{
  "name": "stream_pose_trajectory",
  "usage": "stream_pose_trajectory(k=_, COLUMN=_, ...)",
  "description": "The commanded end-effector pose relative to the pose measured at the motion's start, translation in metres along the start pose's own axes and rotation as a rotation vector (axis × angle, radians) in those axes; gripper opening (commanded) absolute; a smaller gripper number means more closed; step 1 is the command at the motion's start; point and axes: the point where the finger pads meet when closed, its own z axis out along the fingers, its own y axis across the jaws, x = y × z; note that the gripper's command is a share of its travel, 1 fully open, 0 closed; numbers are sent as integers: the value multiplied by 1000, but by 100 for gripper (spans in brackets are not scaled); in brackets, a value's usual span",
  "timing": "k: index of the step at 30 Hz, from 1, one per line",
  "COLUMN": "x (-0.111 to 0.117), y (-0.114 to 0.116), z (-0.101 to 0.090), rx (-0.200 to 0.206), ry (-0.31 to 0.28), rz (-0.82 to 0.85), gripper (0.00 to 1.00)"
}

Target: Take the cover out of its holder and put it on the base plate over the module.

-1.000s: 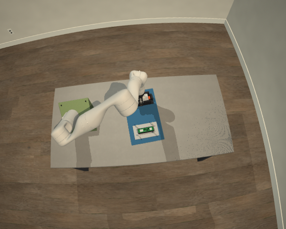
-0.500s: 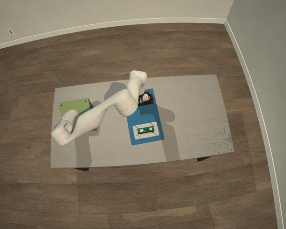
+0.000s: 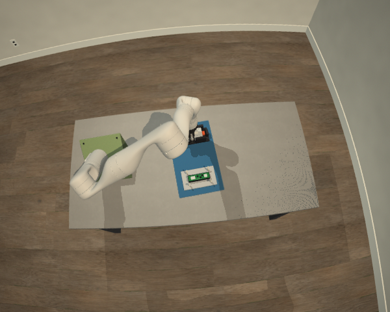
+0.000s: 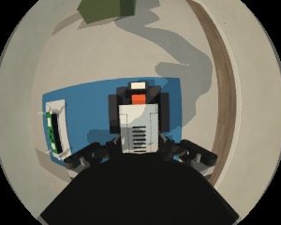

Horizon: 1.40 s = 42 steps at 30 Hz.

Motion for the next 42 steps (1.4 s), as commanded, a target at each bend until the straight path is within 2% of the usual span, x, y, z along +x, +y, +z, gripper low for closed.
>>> stream_pose_trajectory(k=1, x=-1, y=0, z=-1, rx=-1, ry=-2, rz=0, gripper=70)
stream_pose_trajectory(k=14, x=-1, y=0, z=-1, rx=-1, ry=-2, rz=0, gripper=70)
stream_pose_trajectory(k=15, x=-1, y=0, z=-1, rx=-1, ry=-2, rz=0, gripper=0)
stream_pose_trajectory(k=42, x=-1, y=0, z=-1, rx=-1, ry=-2, rz=0, gripper=0)
